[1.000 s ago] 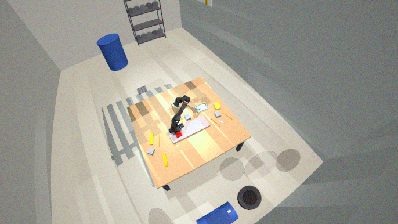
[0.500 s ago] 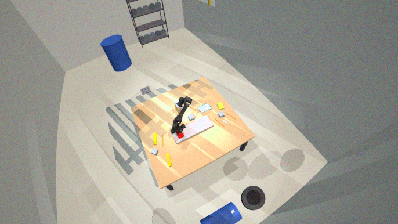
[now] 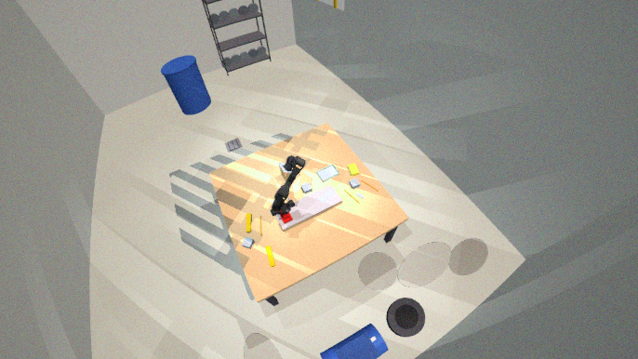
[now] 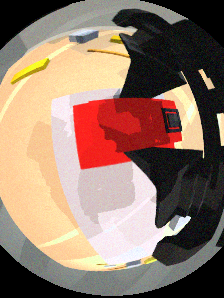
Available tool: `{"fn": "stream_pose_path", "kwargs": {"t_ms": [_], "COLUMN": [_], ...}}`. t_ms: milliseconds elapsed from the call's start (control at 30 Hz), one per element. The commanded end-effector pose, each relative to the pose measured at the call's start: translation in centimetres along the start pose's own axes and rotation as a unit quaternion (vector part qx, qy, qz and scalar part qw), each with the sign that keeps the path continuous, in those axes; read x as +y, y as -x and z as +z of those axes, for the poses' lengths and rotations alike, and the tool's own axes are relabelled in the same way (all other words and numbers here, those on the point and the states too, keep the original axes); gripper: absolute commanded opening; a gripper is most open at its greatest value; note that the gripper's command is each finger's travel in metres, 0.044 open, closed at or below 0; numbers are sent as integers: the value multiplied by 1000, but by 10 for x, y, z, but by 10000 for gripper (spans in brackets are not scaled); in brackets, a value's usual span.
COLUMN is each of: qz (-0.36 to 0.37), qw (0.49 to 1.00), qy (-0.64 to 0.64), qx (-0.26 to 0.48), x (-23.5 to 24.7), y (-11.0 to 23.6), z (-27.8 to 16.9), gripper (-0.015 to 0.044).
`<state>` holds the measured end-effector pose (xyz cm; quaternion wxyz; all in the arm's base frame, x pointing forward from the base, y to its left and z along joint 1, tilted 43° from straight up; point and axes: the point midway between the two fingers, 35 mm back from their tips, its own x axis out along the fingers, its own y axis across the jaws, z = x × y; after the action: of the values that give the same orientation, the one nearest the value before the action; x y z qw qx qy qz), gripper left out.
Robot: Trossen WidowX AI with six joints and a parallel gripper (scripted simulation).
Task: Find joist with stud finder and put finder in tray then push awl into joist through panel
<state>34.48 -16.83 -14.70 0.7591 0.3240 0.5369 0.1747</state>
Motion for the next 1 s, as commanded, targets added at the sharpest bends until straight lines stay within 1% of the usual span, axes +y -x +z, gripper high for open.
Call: {"fn": "stream_pose_path", "kwargs": {"t_ms": [0,200,333,833,967], "qz": [0,0,-1,-5,-5], "qw": [1000,1000,1000,1000,1000], "qy": [0,0,0,2,2], "qx": [0,0,0,1,1], "x": [1,1,-1,-5,-5], "y": [0,0,8,93,97], "z": [0,0,4,27,28], "gripper": [0,0,0,0,0]}}
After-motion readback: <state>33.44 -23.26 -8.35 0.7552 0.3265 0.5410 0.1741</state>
